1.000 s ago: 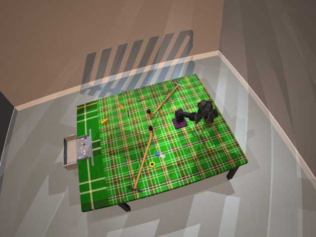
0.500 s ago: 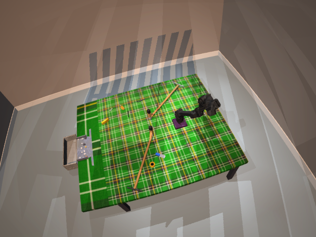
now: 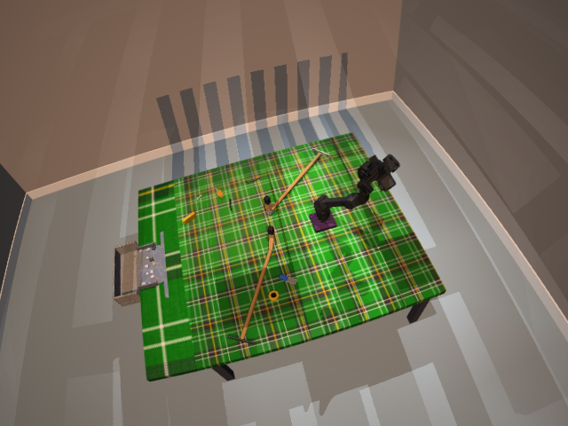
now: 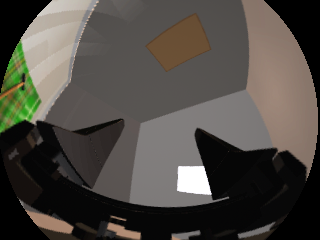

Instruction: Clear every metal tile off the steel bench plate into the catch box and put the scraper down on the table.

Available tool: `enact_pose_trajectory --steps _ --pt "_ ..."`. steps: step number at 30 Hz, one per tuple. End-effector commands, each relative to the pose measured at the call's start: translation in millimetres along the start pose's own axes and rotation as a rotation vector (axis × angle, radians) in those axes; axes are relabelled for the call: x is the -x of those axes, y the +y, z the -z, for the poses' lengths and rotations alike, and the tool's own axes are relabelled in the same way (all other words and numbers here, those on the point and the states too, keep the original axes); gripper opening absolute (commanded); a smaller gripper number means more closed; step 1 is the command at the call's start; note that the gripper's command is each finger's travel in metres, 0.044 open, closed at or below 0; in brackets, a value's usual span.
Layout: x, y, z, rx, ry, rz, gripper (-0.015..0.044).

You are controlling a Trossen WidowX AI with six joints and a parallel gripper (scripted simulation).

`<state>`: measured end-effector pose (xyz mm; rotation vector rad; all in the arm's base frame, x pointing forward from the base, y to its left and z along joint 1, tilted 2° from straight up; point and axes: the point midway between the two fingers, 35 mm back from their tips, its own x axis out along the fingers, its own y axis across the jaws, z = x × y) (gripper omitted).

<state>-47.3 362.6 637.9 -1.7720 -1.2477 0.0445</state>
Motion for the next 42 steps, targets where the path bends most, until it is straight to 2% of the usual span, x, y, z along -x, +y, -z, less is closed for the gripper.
enact_pose_trajectory --steps 1,22,42 --pt "14.1 -17.9 15.0 -0.074 0.011 0.067 0.0440" --pt "73.6 -69.3 82.5 -0.411 0.056 0.309 0.0440" --pt "121.8 -75.5 158.9 -0.747 0.124 0.472 0.0440"
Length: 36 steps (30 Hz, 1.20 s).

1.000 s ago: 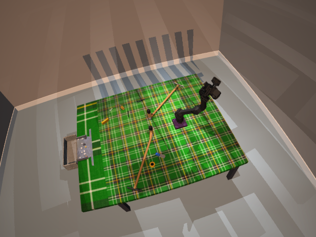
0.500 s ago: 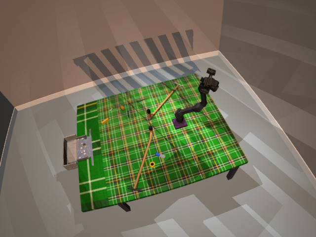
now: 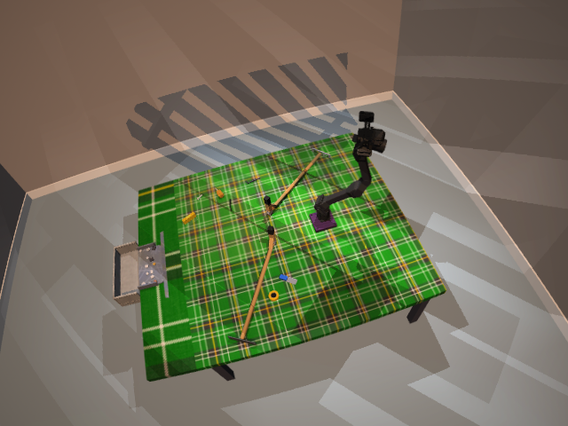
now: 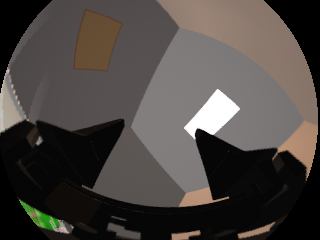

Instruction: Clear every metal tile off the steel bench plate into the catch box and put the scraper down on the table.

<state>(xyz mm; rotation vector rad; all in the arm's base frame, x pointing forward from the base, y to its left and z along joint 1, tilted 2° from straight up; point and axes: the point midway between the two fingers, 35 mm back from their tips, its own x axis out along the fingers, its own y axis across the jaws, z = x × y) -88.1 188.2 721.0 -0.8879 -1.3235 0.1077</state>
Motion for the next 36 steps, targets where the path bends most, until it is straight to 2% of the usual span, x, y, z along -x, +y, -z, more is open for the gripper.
enact_pose_trajectory --steps 1,19,36 --pt "5.9 -14.2 19.3 -0.077 0.031 0.039 0.0440" --pt "26.8 -42.5 87.1 -0.364 0.149 0.138 0.0440" --pt "45.0 -37.2 155.2 -0.619 0.293 0.175 0.0440"
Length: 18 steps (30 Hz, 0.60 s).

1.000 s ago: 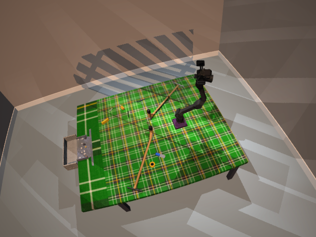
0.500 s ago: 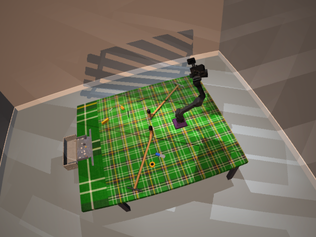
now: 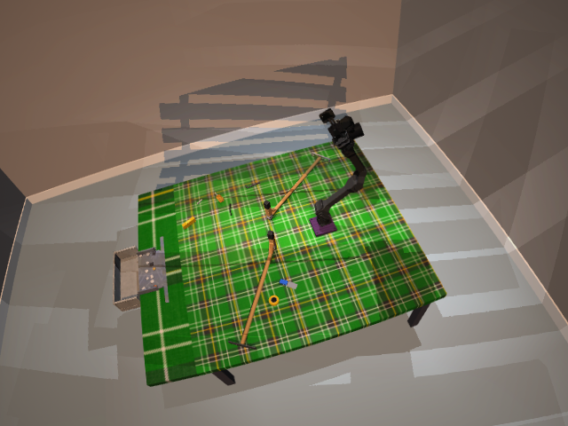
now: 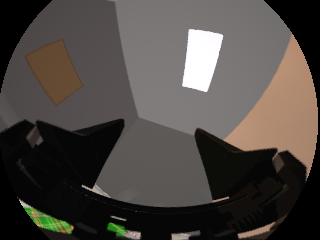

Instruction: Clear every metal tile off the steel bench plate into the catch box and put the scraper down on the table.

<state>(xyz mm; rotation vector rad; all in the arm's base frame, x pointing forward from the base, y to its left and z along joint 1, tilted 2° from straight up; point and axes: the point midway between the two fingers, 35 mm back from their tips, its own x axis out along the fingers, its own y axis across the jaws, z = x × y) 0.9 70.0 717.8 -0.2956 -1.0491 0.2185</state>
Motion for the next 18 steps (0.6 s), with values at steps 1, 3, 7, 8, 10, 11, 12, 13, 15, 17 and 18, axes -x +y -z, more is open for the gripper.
enact_pose_trajectory --steps 1,3,7,8,10,11,12,13,15,17,18 --pt "-0.6 -7.8 23.2 -0.065 0.056 0.013 0.0440" --pt "-0.5 -9.8 31.4 -0.092 0.077 0.016 0.0440" --pt "-0.1 -12.5 48.1 -0.144 0.120 0.019 0.0440" --pt "0.0 -13.0 52.3 -0.157 0.131 0.020 0.0440" --pt "0.3 -13.5 60.7 -0.182 0.154 0.020 0.0440" --pt "0.5 -13.7 65.0 -0.194 0.165 0.020 0.0440" --pt "0.8 -13.7 69.3 -0.206 0.177 0.020 0.0440" --pt "1.0 -13.7 73.5 -0.218 0.188 0.020 0.0440" --pt "1.6 -13.2 82.1 -0.242 0.212 0.019 0.0440" --pt "2.3 -12.4 90.6 -0.265 0.236 0.017 0.0440" --pt "2.7 -11.9 94.9 -0.276 0.248 0.016 0.0440"
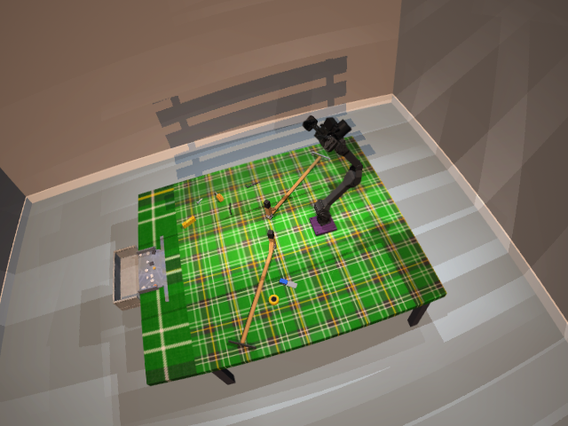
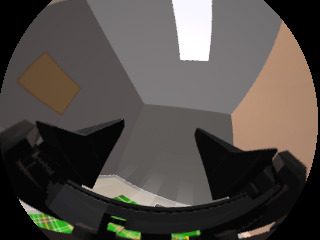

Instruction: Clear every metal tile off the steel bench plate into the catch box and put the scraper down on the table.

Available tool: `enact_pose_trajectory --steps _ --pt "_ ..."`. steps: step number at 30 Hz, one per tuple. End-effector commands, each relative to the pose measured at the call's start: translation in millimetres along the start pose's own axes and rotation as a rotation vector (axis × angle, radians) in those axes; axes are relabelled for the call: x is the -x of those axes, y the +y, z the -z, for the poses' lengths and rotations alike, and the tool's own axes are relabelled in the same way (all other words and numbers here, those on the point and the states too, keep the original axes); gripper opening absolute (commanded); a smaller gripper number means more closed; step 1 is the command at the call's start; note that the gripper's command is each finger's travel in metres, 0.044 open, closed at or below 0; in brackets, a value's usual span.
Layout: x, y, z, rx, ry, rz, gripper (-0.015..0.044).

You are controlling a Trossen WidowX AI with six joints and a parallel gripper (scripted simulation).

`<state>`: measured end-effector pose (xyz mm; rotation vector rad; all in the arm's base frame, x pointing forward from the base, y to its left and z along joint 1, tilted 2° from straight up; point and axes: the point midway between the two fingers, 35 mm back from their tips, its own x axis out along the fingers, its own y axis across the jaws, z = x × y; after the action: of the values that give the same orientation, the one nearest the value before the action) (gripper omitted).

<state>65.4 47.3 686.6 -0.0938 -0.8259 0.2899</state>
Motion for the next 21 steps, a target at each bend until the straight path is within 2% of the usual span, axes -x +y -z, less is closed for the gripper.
enact_pose_trajectory --steps 1,21 --pt "-3.2 -4.2 24.7 -0.052 0.068 0.001 0.0440" --pt "-3.4 6.6 112.1 -0.232 0.338 -0.044 0.0440"
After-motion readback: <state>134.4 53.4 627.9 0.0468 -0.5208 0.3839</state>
